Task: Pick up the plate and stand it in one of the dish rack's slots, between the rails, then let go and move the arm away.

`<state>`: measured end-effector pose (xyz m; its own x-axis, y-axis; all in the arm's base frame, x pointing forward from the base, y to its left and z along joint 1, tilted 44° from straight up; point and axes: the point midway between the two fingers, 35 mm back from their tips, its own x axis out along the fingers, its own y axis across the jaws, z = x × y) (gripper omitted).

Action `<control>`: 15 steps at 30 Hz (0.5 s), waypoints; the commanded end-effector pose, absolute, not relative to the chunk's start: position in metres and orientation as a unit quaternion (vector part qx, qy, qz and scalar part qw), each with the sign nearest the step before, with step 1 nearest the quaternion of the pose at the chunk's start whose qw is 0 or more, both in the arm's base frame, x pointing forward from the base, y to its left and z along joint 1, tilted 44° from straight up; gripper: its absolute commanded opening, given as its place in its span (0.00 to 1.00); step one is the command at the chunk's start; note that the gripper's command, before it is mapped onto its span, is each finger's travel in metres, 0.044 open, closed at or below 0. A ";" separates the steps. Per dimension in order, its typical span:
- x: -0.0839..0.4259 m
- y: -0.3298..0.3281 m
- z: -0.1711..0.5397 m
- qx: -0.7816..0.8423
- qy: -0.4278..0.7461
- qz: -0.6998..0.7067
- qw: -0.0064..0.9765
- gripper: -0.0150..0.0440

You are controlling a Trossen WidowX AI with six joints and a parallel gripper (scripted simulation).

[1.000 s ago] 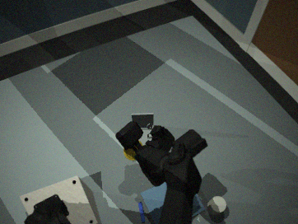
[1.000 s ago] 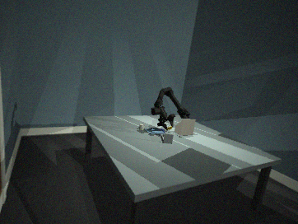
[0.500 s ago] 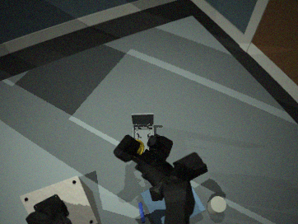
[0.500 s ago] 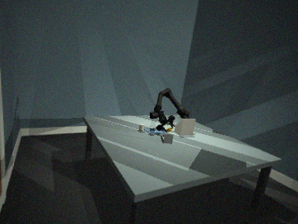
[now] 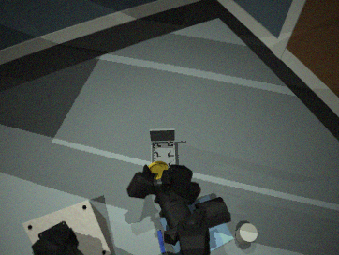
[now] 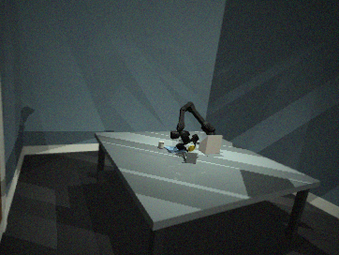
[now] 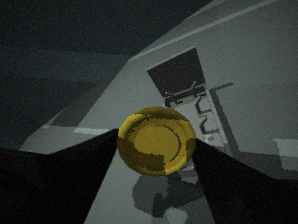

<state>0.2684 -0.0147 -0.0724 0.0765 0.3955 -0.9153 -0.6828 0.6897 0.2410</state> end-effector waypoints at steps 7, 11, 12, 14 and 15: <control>0.267 -0.022 -0.071 -0.186 0.460 0.430 0.754 0.25; 0.267 -0.027 -0.069 -0.213 0.414 0.445 0.765 0.25; 0.267 -0.028 -0.069 -0.220 0.402 0.448 0.768 0.25; 0.266 -0.030 -0.067 -0.236 0.379 0.452 0.772 0.25; 0.266 -0.031 -0.067 -0.243 0.367 0.455 0.774 0.25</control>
